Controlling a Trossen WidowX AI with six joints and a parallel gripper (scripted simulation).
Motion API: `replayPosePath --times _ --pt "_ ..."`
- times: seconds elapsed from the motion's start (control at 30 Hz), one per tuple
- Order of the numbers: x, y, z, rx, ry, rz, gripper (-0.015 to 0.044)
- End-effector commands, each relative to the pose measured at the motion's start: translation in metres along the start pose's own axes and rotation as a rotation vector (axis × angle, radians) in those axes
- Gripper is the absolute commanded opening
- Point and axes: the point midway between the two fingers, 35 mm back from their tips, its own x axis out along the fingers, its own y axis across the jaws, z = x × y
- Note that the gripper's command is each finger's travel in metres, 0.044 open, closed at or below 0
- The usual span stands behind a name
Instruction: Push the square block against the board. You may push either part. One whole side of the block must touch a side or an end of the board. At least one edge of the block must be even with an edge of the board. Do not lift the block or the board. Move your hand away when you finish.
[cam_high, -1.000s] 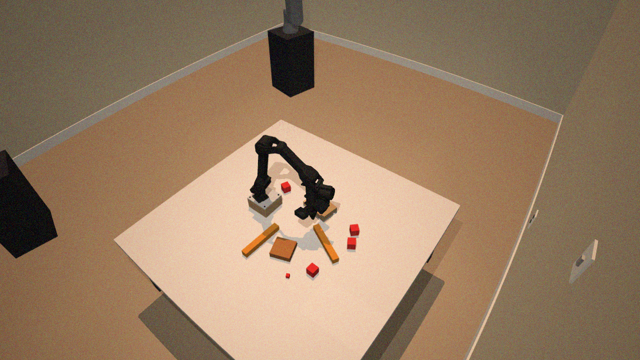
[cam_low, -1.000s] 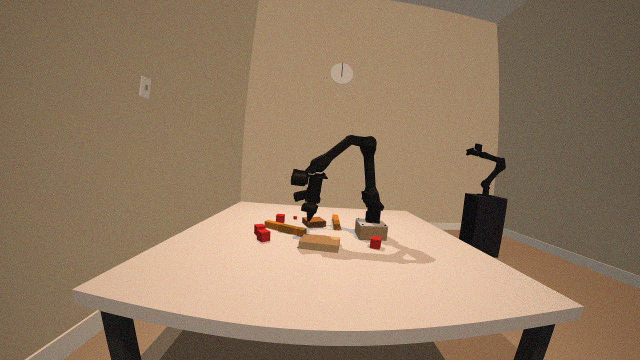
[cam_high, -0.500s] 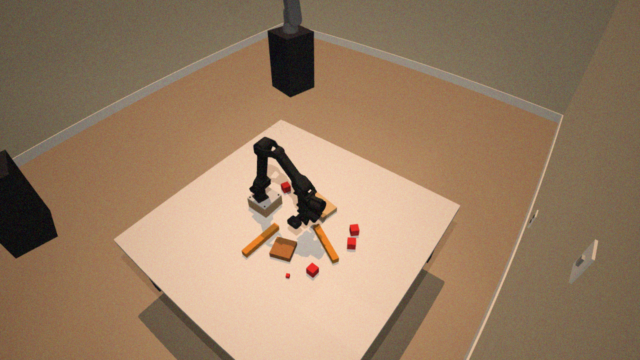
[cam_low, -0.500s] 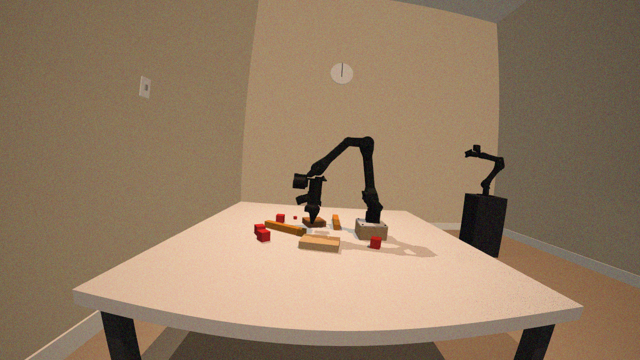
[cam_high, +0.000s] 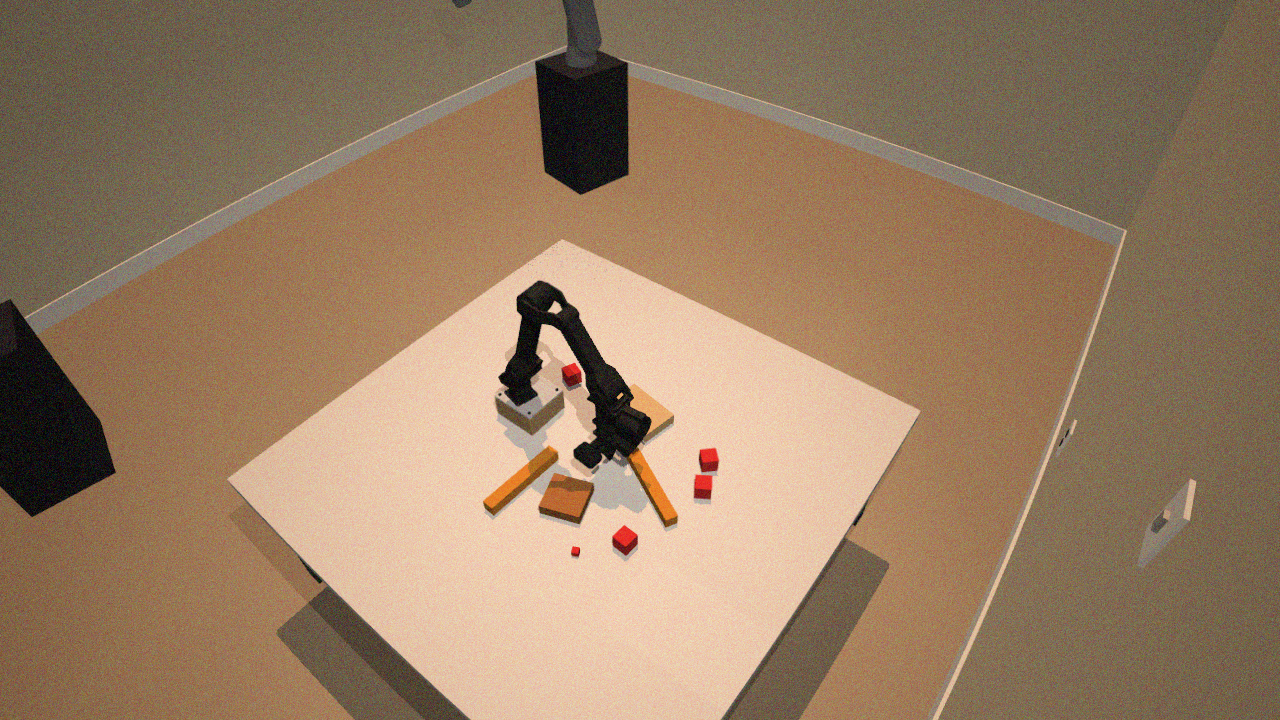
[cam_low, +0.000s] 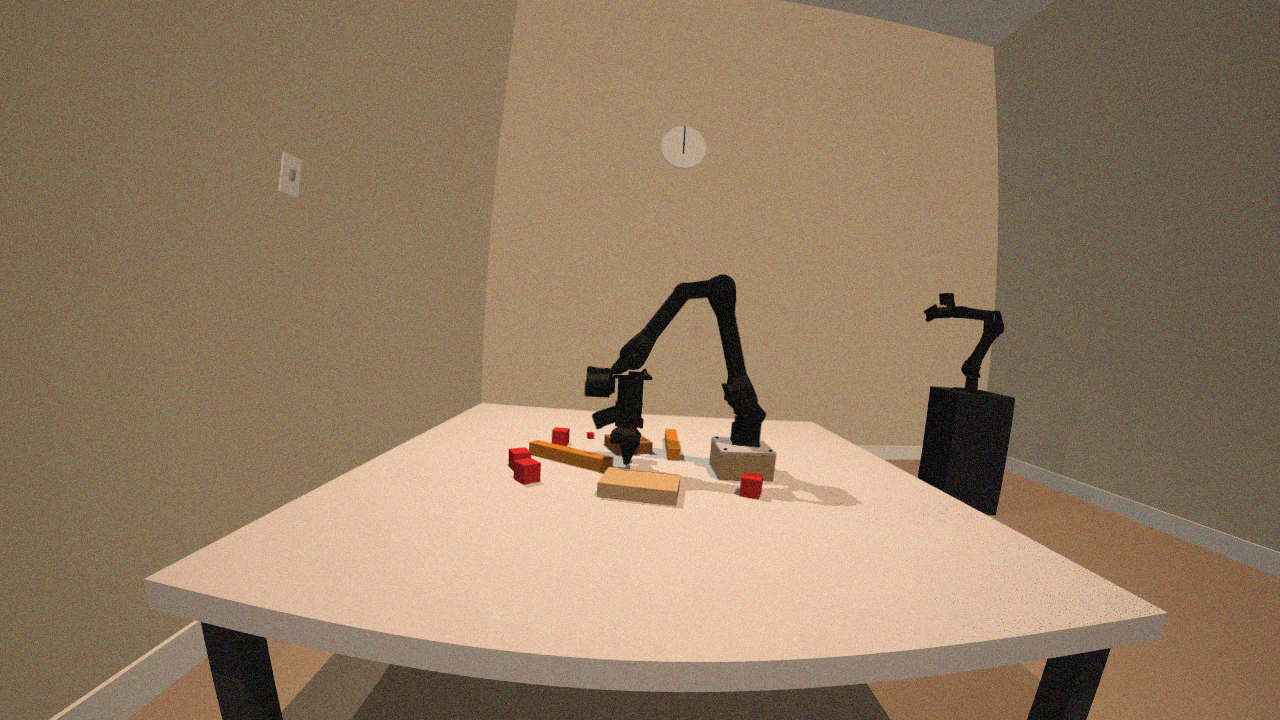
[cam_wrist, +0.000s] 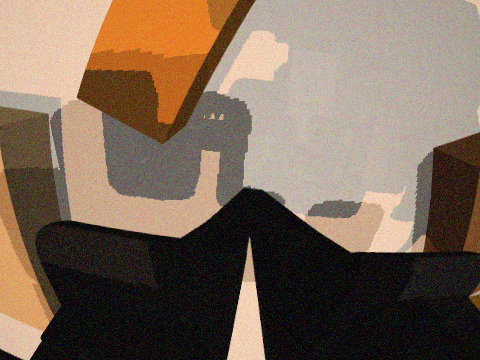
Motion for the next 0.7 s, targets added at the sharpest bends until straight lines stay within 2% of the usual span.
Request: replayPosePath --times 0.0,0.67 --pt "0.0 0.001 0.009 -0.006 -0.003 0.006 0.0" --pt "-0.002 0.002 0.042 -0.006 -0.006 0.006 0.0"
